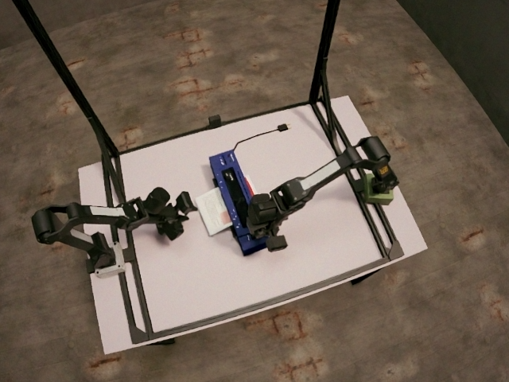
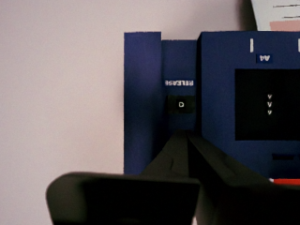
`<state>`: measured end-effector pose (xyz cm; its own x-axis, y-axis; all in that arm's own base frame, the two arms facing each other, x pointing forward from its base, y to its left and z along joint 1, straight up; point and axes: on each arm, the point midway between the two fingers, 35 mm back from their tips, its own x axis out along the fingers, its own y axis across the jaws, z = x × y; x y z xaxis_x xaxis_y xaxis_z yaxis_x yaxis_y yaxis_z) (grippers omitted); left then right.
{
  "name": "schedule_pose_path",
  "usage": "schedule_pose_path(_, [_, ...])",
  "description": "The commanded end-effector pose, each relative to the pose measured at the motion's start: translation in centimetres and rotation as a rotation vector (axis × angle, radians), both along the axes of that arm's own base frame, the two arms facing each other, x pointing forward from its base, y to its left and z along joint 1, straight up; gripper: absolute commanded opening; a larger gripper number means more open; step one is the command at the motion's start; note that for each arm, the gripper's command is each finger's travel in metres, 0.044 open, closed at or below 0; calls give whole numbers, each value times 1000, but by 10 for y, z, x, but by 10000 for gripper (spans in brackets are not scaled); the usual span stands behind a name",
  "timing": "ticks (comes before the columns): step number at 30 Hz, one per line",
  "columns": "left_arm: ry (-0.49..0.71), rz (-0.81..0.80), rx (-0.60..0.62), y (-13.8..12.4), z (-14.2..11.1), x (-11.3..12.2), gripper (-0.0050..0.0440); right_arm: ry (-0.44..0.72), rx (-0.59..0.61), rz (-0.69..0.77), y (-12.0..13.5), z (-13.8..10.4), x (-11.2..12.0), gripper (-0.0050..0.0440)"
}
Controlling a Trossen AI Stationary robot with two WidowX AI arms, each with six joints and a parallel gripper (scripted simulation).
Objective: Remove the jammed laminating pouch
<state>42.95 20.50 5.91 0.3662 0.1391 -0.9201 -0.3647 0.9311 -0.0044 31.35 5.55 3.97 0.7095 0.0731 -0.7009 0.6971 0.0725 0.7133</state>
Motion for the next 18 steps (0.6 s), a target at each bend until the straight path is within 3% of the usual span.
schedule_pose_path(1, [-30, 0, 15, 2, 14, 3, -50, -9, 4, -2, 1, 2, 2, 268])
schedule_pose_path(8, [-30, 0, 15, 2, 14, 3, -50, -9, 4, -2, 1, 2, 2, 268])
schedule_pose_path(15, [-30, 0, 15, 2, 14, 3, -50, -10, 4, -2, 6, -42, 48, 268])
schedule_pose_path(18, [-30, 0, 15, 2, 14, 3, -50, -9, 4, -2, 6, -46, 52, 268])
